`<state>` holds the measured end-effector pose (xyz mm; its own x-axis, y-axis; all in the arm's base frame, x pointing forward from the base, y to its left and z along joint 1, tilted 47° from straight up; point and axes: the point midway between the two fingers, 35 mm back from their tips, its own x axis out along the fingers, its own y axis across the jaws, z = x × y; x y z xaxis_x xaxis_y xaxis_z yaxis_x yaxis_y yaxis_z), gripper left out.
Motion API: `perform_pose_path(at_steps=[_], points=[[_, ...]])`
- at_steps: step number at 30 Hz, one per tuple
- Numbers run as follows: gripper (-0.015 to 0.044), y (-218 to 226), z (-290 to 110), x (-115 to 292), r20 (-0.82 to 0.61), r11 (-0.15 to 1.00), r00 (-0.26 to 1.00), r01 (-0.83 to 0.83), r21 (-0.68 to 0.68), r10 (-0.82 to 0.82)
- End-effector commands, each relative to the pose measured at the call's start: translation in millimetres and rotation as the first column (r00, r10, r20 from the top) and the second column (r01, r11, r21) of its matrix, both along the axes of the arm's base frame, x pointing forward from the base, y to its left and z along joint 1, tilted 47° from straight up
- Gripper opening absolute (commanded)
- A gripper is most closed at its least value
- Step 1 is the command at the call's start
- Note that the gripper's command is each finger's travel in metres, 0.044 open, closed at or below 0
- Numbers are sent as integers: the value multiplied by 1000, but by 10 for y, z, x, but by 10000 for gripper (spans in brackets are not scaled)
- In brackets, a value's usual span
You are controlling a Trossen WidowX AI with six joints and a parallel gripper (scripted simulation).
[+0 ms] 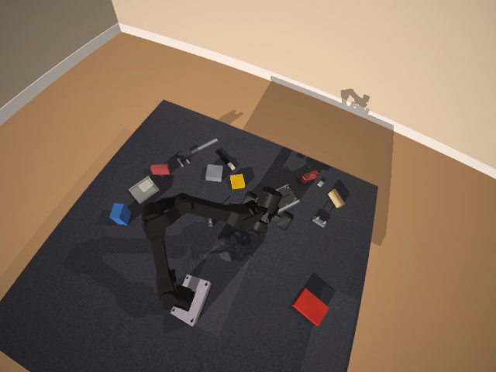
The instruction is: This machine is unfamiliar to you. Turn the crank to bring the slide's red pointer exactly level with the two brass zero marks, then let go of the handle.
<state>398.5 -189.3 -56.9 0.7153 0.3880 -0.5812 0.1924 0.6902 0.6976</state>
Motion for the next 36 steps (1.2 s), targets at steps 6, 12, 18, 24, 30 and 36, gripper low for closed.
perform_pose_path(at_steps=[6,12,18,24,30,36], points=[[0,-1,0,0,0,1000,1000,0,0,0],[157,-1,0,0,0,1000,1000,0,0,0],[315,-1,0,0,0,1000,1000,0,0,0],[440,-1,0,0,0,1000,1000,0,0,0],[282,-1,0,0,0,1000,1000,0,0,0],[125,-1,0,0,0,1000,1000,0,0,0]])
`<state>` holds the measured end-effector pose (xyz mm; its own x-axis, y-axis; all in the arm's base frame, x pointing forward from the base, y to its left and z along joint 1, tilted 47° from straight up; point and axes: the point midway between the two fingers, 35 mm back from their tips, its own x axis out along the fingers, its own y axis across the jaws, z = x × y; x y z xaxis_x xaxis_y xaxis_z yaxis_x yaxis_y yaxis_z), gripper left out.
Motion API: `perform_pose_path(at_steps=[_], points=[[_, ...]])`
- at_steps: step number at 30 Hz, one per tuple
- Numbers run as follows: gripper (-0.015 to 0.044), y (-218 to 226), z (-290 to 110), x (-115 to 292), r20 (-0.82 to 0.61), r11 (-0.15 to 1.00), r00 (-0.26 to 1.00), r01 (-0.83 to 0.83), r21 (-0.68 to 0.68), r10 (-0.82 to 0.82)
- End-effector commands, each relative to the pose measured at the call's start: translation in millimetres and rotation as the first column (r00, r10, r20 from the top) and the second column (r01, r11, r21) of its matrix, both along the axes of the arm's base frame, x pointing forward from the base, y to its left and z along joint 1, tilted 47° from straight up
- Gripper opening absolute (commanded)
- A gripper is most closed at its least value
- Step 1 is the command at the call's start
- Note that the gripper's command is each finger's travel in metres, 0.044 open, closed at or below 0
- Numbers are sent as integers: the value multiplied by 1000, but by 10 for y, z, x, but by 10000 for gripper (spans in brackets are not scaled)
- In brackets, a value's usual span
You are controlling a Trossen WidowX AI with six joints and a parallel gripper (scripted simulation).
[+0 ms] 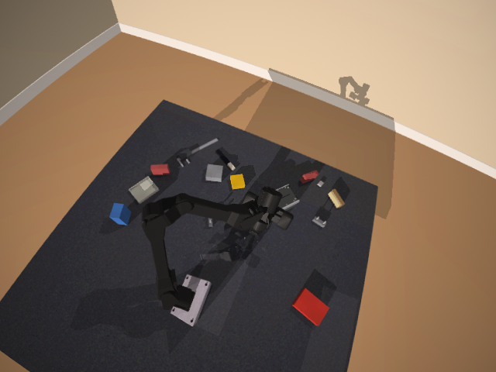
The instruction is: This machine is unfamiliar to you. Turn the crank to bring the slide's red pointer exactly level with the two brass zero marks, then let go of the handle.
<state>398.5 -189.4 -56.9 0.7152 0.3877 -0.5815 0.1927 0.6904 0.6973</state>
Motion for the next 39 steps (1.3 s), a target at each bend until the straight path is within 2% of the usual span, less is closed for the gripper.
perform_pose_path(at_steps=[1,5,25,39], points=[[99,-1,1,0,0,1000,1000,0,0,0],[0,-1,1,0,0,1000,1000,0,0,0],[0,1,1,0,0,1000,1000,0,1,0],[368,1,1,0,0,1000,1000,0,1,0]])
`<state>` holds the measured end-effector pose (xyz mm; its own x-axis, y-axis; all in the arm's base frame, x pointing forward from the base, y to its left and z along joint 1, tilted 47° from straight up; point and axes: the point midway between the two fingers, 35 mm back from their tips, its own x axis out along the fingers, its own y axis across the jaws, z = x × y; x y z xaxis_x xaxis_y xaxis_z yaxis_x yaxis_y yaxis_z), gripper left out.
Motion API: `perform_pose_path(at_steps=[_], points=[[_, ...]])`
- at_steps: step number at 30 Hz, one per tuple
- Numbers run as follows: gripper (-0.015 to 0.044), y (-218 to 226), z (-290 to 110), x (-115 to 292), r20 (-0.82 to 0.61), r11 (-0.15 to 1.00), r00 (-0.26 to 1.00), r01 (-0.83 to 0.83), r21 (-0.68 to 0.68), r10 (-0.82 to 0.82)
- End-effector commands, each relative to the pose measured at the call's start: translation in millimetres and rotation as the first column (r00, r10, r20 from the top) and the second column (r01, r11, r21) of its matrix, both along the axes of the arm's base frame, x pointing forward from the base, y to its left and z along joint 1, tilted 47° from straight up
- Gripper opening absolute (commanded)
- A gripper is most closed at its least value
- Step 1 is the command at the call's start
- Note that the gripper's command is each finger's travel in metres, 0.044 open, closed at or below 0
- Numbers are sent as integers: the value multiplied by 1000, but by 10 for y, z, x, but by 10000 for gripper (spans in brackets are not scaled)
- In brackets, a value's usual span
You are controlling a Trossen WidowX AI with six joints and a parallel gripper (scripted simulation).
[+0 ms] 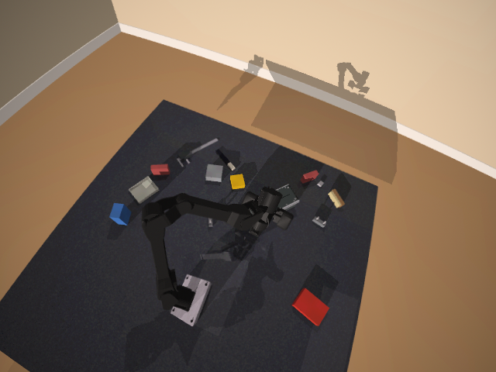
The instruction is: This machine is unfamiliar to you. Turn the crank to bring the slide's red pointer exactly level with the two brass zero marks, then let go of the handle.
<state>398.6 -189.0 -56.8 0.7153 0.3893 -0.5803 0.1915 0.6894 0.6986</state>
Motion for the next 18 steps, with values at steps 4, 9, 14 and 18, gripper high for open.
perform_pose_path(at_steps=[4,9,14,18], points=[[440,-2,-1,-1,0,1000,1000,1,-1,-1],[309,-2,-1,-1,0,1000,1000,1,-1,-1],[177,-2,-1,-1,0,1000,1000,1,-1,-1],[72,-2,-1,-1,0,1000,1000,1,-1,-1]])
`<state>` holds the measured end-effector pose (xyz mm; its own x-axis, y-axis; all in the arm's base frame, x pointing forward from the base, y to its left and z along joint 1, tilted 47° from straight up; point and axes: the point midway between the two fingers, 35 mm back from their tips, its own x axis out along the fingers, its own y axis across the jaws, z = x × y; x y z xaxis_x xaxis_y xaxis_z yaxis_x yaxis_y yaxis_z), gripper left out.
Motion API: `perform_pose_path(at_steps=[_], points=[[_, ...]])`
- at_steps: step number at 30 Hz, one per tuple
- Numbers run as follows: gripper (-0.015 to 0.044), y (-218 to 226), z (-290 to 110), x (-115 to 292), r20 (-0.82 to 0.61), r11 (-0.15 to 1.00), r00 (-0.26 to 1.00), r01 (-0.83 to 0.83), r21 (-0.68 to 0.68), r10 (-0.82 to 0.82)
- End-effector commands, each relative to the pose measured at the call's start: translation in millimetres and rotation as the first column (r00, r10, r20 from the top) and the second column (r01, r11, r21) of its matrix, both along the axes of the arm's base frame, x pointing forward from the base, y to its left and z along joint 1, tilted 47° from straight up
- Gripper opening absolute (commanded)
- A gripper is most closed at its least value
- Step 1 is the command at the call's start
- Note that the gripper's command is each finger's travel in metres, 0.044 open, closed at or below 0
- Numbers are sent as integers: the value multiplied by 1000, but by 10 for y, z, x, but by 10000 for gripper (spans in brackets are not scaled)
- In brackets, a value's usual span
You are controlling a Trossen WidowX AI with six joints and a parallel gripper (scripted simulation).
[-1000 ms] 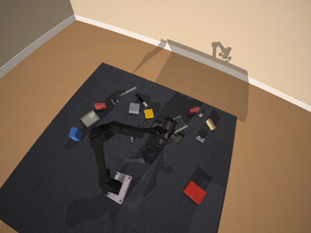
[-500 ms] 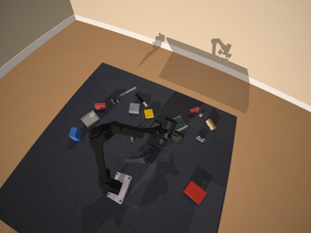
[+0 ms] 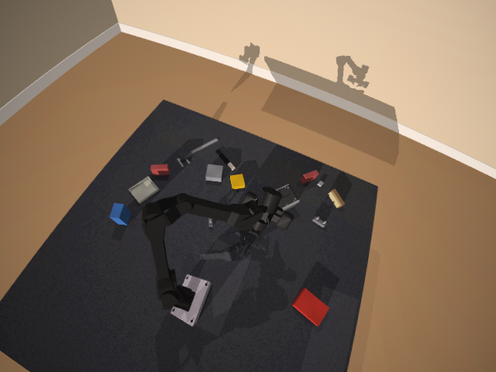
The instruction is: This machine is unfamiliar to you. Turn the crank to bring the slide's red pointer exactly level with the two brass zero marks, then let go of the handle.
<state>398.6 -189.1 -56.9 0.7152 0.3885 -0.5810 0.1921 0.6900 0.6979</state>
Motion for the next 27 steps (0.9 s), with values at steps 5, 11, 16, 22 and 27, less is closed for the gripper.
perform_pose_path(at_steps=[5,11,16,22,27], points=[[0,-1,0,0,0,1000,1000,0,0,0],[0,-1,0,0,0,1000,1000,0,0,0],[0,1,1,0,0,1000,1000,0,1,0],[0,1,1,0,0,1000,1000,0,1,0],[105,1,1,0,0,1000,1000,0,1,0]])
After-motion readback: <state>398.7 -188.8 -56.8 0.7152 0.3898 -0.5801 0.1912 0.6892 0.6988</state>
